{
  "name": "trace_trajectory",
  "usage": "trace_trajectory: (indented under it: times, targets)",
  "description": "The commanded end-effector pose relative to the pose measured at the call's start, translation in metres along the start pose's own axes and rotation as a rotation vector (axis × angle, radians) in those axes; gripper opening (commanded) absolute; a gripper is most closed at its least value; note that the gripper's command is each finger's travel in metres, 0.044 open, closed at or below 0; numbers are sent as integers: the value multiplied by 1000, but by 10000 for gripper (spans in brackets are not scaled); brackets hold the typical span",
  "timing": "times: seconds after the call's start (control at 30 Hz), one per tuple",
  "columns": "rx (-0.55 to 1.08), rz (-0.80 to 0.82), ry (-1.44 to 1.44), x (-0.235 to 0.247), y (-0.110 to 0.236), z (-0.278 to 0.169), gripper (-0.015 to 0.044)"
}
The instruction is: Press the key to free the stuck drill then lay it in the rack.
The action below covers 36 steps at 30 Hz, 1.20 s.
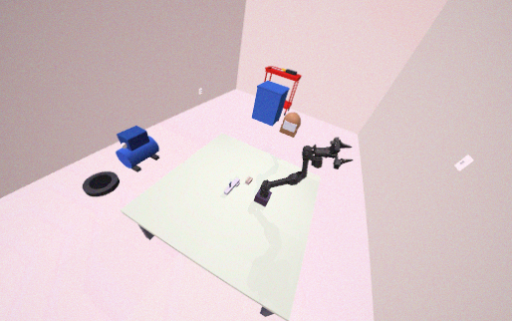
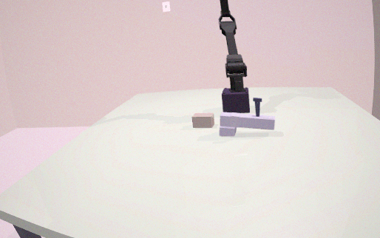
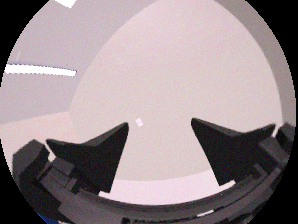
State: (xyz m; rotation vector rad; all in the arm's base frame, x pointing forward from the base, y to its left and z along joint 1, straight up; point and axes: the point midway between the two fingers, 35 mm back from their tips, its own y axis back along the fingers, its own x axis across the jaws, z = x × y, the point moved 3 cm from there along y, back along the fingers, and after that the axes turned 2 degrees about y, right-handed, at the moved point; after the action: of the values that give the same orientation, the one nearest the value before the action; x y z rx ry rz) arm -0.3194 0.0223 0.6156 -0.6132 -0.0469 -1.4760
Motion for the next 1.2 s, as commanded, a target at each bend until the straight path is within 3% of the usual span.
trace_trajectory:
  times: [0.0,0.27,0.47,0.63,0.9,1.17]
  targets:
    - [0,0,0,0,0,0,374]
    - [-7,1,-2,1,2,2,164]
    - [-197,73,-103,25,44,56,6]
    - [-348,196,-228,48,78,95,0]
    - [-615,517,-473,88,169,163,0]
    - [-776,798,-639,108,253,197,0]
